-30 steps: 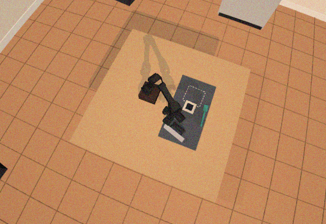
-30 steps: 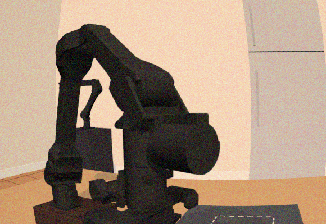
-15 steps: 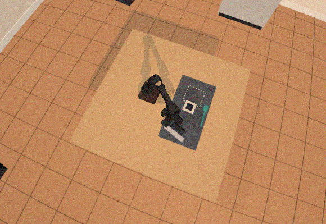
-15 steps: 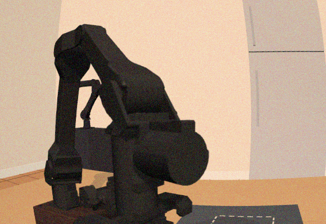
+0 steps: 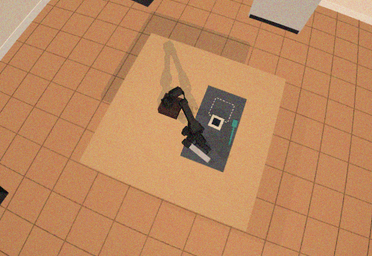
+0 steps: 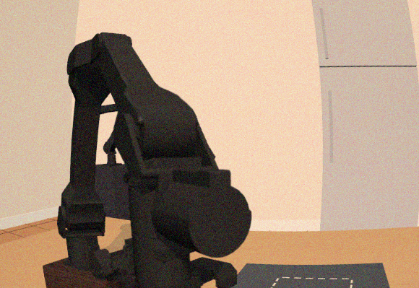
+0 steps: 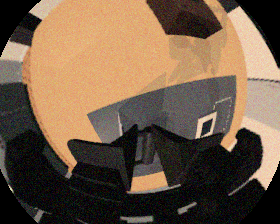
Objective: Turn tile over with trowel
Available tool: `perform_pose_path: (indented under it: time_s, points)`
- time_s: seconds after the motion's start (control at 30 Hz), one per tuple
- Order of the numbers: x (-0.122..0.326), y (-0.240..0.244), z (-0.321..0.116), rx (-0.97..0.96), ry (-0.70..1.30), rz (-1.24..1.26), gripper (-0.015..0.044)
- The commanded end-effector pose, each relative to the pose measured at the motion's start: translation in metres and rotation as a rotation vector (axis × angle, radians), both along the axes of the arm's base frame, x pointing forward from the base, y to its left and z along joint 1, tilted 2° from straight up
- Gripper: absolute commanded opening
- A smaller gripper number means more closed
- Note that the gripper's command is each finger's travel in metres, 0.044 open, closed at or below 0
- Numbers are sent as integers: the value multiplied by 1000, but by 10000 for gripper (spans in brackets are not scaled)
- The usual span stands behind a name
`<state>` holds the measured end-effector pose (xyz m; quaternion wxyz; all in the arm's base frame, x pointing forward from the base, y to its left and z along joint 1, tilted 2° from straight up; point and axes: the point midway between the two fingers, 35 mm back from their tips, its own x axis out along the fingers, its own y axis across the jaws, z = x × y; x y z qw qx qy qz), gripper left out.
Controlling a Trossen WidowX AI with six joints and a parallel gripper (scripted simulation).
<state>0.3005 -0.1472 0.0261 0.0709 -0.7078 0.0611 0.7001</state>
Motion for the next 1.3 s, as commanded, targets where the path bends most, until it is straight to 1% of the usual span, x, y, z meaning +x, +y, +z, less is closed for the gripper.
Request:
perform_pose_path:
  time_s: [0.0,1.27]
  points:
    - [-1,-6,-2,3,2,3,100]
    - [-17,-91,-2,-5,4,3,100]
